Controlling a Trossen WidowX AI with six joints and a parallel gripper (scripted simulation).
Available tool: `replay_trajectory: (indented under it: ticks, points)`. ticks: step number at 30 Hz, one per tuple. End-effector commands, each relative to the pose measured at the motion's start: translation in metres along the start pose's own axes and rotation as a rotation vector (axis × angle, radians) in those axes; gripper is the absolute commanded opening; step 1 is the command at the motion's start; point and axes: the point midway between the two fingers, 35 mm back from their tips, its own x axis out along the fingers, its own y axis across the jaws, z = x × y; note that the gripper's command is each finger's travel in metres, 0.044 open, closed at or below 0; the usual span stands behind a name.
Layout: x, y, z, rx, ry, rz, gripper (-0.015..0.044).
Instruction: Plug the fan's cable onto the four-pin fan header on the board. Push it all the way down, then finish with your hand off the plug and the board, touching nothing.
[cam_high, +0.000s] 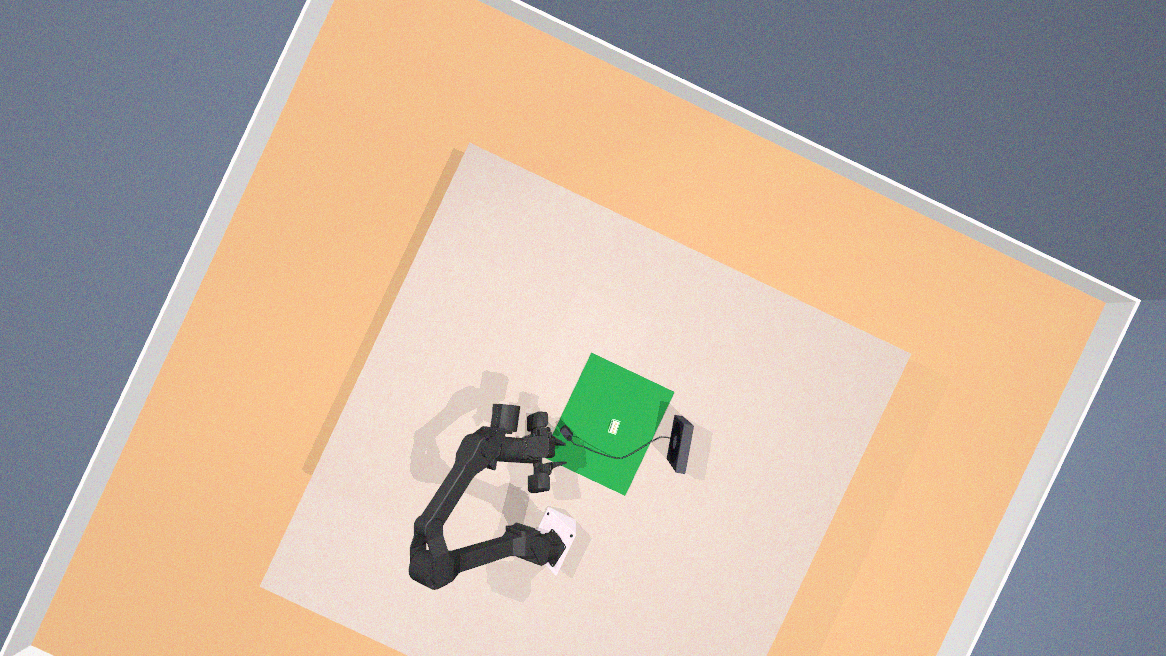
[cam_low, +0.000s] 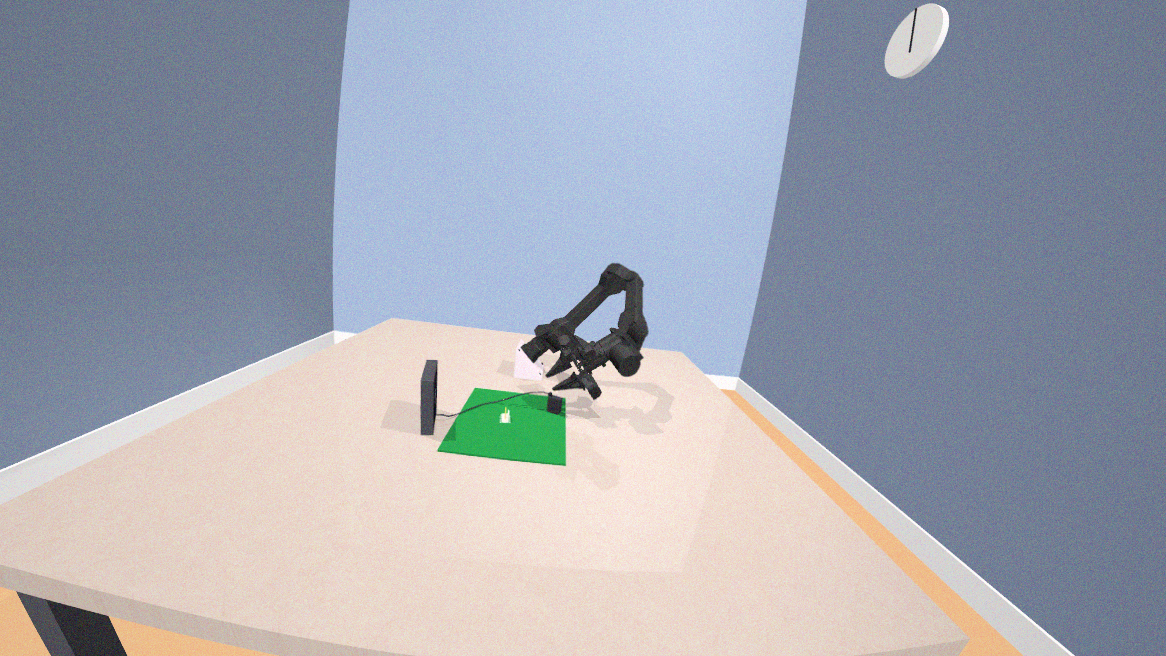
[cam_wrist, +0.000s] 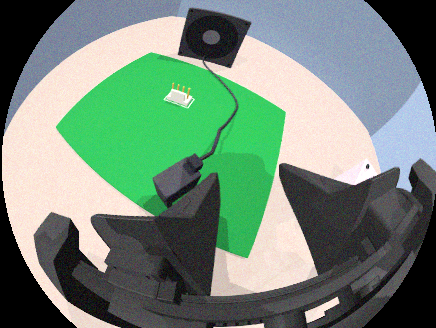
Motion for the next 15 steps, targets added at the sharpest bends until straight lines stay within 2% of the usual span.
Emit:
replay_trajectory:
  ticks: [1, 15]
  points:
    - [0.0014, 0.0009, -0.0009, -0.030, 0.092, -0.005, 0.0205]
    - [0.0010, 0.0025, 0.0000, -0.095, 0.389, 0.058, 0.0205]
